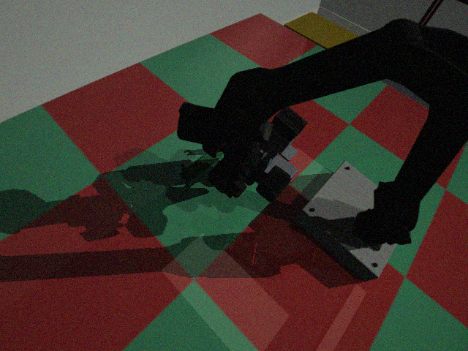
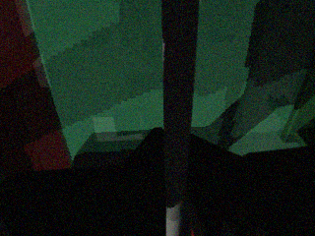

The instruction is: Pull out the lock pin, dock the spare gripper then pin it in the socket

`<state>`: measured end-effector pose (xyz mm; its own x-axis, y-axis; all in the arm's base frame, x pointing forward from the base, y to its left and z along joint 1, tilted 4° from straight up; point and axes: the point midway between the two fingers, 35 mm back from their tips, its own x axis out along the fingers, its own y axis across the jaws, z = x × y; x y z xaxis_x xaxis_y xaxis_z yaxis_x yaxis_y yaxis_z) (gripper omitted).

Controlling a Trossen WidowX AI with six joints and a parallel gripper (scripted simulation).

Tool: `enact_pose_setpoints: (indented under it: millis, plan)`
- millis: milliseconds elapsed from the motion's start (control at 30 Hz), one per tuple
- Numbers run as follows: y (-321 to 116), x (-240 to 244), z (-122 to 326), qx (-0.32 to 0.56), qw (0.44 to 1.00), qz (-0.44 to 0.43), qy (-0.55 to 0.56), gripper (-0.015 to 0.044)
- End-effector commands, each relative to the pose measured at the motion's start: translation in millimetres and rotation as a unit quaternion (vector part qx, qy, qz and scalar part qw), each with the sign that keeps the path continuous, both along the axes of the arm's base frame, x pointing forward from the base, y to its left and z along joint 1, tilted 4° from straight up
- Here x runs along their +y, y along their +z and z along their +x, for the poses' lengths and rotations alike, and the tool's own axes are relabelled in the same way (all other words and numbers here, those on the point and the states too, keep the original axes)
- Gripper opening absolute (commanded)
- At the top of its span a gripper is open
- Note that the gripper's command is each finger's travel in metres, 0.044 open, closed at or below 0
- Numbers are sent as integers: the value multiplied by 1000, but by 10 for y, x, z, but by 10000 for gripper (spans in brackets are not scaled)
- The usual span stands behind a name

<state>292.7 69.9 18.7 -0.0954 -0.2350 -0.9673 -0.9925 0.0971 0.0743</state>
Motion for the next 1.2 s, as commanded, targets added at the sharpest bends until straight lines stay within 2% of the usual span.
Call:
enact_pose_setpoints:
  millis: [0, 1167]
  plan:
    - [20, -35, 4, -1, 1000, 2, 1, 0]
    - [14, -262, -19, 12, 1000, 4, 1, 0]
